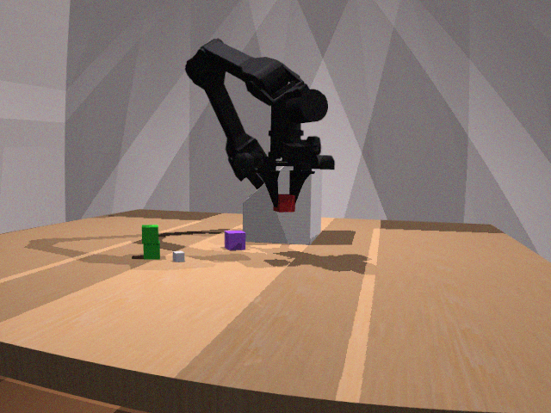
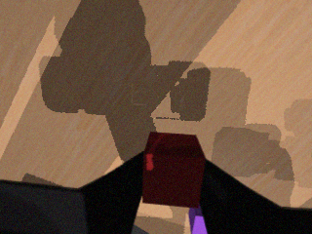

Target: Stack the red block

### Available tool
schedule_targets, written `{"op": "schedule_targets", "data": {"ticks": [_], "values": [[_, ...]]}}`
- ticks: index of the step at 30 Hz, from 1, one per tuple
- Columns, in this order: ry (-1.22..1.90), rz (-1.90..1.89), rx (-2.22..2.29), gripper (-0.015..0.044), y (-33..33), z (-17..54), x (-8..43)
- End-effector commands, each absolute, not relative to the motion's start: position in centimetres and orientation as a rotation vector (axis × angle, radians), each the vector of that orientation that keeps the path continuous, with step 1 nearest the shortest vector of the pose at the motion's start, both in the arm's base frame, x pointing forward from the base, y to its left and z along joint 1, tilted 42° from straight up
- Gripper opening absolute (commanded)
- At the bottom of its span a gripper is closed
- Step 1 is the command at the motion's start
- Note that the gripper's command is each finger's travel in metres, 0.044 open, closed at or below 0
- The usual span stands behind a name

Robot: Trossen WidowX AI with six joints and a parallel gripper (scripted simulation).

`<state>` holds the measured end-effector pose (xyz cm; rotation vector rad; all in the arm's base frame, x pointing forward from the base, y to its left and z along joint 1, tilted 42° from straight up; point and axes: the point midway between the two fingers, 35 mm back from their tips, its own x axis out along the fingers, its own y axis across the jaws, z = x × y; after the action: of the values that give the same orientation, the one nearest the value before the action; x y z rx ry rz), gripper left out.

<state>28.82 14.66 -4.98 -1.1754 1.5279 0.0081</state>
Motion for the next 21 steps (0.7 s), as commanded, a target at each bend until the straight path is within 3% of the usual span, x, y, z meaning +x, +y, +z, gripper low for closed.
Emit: {"op": "schedule_targets", "data": {"ticks": [1,12,21], "values": [[1.526,0.009,-1.168,0.0,16.0,-3.4,28.5],[1.528,0.014,-1.165,0.0,16.1,-2.9,28.8],[1.533,0.056,-1.144,0.0,13.4,0.6,32.1]]}}
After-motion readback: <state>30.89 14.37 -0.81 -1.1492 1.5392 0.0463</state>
